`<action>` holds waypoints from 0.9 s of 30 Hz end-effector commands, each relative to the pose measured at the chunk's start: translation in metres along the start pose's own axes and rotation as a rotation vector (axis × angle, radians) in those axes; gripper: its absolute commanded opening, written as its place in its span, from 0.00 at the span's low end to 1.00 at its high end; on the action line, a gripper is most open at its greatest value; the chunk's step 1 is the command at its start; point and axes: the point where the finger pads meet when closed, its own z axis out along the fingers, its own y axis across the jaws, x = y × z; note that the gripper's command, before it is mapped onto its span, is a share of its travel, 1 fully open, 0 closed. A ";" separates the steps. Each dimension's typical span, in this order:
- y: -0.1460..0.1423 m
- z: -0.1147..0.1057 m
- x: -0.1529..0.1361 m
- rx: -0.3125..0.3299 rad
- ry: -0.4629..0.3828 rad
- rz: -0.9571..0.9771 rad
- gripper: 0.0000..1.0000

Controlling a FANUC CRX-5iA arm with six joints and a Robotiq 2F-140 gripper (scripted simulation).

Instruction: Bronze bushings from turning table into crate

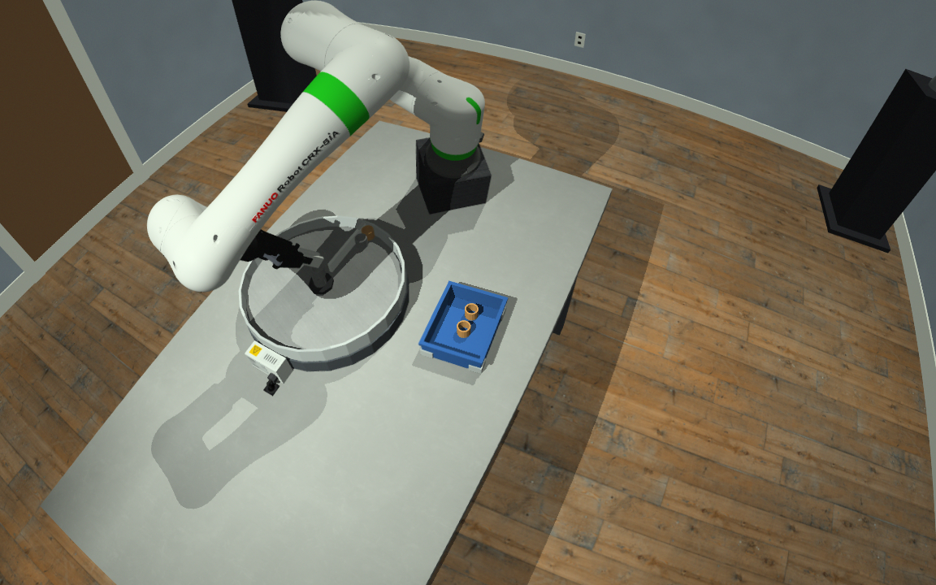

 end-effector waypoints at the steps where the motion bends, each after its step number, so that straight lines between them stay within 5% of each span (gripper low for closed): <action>1: 0.000 0.000 0.000 0.000 0.000 0.000 0.07; 12: 0.001 0.002 -0.003 0.000 0.000 0.000 0.06; 22: 0.036 0.089 -0.105 0.000 0.000 0.000 0.06; 27: 0.040 0.098 -0.116 0.000 0.000 0.000 0.06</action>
